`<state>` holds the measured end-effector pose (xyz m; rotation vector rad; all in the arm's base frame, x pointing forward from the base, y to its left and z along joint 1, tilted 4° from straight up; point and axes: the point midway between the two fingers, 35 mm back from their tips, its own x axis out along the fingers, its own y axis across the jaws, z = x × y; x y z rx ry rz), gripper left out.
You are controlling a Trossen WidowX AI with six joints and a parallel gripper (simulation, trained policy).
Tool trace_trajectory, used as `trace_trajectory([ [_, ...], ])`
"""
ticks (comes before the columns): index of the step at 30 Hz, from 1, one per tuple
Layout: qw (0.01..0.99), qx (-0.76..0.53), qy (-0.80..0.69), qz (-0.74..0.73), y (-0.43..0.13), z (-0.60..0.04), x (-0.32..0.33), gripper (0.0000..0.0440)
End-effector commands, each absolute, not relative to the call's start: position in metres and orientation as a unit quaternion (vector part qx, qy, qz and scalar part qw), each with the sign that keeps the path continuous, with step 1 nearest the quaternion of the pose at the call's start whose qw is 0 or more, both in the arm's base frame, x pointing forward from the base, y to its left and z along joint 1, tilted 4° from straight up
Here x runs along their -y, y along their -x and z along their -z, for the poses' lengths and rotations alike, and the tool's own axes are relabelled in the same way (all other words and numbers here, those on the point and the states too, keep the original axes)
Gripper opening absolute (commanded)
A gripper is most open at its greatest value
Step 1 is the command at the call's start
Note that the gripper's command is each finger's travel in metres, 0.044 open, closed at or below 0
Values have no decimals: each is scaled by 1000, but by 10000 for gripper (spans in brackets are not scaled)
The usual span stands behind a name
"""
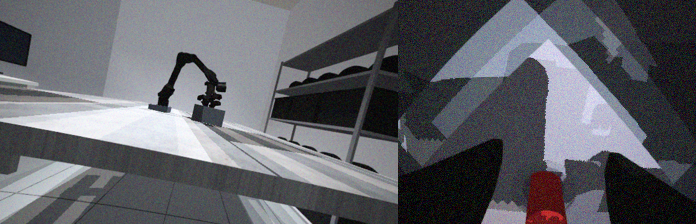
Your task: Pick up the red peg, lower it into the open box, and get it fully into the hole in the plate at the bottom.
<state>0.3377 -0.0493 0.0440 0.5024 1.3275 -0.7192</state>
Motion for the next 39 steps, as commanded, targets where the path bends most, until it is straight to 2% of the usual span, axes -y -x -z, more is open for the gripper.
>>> trace_trajectory([
  [1,704,-595,-236,309,-352,-48,52,297],
  [6,704,-598,-249,291,-371,-59,50,428],
  [7,705,-598,-252,287,-375,-62,50,440],
  [21,731,-580,-283,221,-428,-99,32,440],
  [39,733,-579,-283,219,-430,-100,32,440],
])
